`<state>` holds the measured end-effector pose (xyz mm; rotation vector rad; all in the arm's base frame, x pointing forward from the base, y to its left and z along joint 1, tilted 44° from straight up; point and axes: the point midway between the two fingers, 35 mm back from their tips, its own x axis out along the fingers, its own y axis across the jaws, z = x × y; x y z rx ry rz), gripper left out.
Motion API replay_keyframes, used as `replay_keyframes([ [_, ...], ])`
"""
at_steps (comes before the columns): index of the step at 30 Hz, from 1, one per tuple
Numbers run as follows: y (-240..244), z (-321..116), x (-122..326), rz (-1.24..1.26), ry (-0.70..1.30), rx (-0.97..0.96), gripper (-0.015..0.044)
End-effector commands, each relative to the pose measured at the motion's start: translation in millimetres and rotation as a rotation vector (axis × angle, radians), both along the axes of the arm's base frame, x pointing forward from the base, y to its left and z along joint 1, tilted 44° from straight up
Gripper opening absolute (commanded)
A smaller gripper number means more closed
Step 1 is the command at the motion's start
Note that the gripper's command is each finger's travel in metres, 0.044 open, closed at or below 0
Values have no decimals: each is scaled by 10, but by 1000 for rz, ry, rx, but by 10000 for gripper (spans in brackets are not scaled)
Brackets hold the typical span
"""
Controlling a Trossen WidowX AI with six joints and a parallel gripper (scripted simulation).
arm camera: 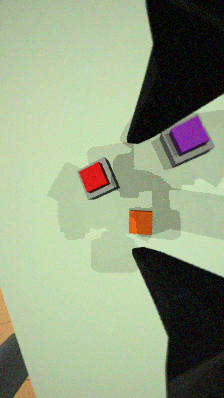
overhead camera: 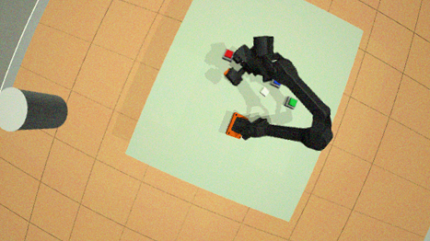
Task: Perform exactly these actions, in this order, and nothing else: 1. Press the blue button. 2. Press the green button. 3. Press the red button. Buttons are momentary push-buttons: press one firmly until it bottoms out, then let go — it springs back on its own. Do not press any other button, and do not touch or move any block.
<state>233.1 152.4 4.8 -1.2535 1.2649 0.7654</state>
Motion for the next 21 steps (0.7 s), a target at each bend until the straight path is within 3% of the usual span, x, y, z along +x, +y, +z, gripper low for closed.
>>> replay_keyframes([
  [1, -487, 533, 238, -523, -140, -123, 400],
  [16, -1266, 1497, 334, -1181, -478, -302, 400],
  [21, -1281, 1518, 333, -1192, -486, -306, 400],
])
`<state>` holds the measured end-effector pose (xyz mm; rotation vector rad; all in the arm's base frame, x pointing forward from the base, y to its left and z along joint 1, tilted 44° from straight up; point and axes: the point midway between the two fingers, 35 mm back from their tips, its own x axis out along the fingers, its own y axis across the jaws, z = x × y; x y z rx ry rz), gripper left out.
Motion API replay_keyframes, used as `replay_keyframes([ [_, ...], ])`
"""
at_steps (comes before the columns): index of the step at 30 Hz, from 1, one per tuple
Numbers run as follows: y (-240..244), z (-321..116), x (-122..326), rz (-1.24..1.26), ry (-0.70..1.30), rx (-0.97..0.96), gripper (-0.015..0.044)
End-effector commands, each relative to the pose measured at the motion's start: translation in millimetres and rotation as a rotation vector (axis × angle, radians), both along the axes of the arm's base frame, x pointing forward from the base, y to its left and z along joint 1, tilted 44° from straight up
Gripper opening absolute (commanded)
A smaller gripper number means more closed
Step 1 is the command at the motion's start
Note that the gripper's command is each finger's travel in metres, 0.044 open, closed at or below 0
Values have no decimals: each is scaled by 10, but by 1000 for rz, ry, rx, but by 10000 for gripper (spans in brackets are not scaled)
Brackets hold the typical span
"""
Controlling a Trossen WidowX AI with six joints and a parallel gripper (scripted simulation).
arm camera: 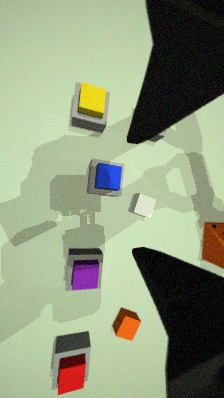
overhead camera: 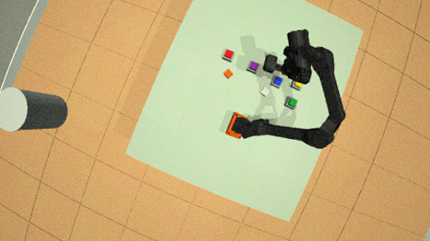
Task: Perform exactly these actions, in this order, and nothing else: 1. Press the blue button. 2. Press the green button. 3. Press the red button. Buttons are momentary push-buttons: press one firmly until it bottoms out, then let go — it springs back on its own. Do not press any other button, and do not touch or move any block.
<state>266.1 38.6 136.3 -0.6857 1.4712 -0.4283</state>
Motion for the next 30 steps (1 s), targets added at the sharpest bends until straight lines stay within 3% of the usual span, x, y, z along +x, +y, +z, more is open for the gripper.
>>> replay_keyframes([
  [1, -143, 204, 3, -110, -74, -49, 400],
  [8, -143, 204, 3, -110, -74, -49, 400],
  [15, -559, -218, 40, -110, -76, -50, 216],
  [22, -573, -232, 39, -110, -76, -50, 32],
  [30, -573, -232, 39, -110, -76, -50, 20],
])
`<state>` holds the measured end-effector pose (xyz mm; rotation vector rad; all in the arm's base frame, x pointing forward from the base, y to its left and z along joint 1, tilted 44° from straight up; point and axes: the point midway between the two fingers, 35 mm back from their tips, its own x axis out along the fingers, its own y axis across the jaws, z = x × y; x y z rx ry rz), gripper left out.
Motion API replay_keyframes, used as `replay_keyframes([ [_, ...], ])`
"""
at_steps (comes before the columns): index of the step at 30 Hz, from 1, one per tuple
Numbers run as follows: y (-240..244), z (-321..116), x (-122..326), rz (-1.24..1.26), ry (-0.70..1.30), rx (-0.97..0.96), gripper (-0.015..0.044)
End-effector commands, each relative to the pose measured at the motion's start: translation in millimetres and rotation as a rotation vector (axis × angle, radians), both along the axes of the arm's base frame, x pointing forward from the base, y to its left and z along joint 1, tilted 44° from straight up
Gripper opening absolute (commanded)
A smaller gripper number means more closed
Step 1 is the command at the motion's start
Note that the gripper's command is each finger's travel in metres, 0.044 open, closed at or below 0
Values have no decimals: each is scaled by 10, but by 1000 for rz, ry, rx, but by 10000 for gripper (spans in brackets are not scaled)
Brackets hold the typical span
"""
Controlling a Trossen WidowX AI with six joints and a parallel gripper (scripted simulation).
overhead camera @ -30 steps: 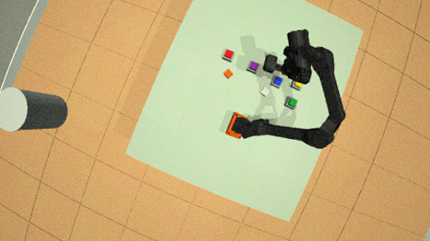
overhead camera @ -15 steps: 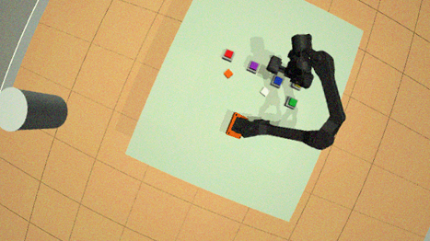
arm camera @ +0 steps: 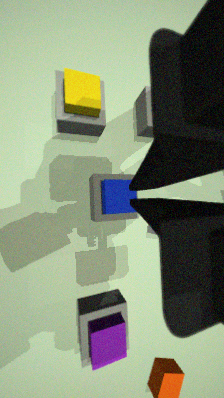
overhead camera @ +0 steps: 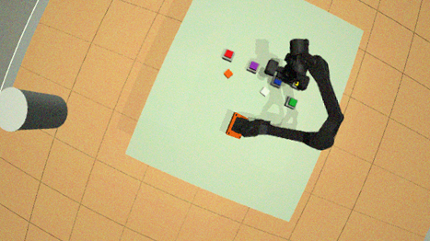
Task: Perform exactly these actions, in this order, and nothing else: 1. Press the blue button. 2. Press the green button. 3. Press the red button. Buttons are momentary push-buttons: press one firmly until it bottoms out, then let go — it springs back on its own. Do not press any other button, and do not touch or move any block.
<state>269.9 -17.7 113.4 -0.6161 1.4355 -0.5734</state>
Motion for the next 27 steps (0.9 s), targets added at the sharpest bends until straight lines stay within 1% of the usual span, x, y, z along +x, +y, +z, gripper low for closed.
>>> replay_keyframes([
  [1, -9, -4, 1, 5, 2, -4, 20],
  [27, -239, -236, 20, 5, 1, -6, 20],
])
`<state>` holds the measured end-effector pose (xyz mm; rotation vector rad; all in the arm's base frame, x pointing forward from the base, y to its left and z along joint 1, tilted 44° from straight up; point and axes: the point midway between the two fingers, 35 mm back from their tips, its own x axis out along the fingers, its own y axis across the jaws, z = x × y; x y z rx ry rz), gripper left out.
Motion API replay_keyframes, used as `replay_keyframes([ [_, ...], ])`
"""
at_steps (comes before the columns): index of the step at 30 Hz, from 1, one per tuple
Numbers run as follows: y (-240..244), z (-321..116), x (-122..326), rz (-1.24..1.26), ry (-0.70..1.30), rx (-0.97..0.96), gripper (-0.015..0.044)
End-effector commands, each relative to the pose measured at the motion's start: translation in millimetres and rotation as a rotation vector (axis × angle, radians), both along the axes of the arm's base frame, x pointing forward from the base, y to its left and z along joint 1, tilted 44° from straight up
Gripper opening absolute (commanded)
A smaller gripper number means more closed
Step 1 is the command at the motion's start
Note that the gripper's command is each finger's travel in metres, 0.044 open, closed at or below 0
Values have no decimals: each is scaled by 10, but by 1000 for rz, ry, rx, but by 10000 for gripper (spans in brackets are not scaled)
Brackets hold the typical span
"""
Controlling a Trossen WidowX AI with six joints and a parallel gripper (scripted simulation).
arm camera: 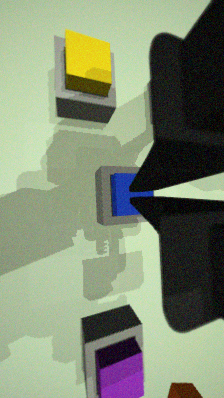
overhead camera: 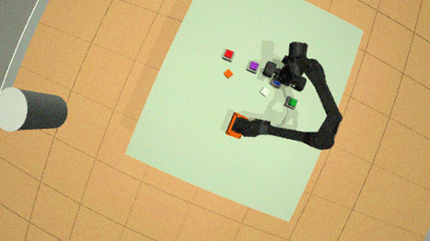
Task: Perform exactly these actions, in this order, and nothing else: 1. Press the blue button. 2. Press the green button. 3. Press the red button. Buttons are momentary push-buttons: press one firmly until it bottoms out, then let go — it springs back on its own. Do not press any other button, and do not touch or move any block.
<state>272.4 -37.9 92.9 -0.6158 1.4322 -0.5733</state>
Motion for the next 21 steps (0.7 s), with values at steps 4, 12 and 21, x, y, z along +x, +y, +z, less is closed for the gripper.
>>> replay_keyframes([
  [4, -38, -31, -5, 4, 4, -6, 20],
  [12, -38, -31, -5, 4, 4, -6, 20],
  [21, -11, -14, -3, 1, 0, -1, 20],
])
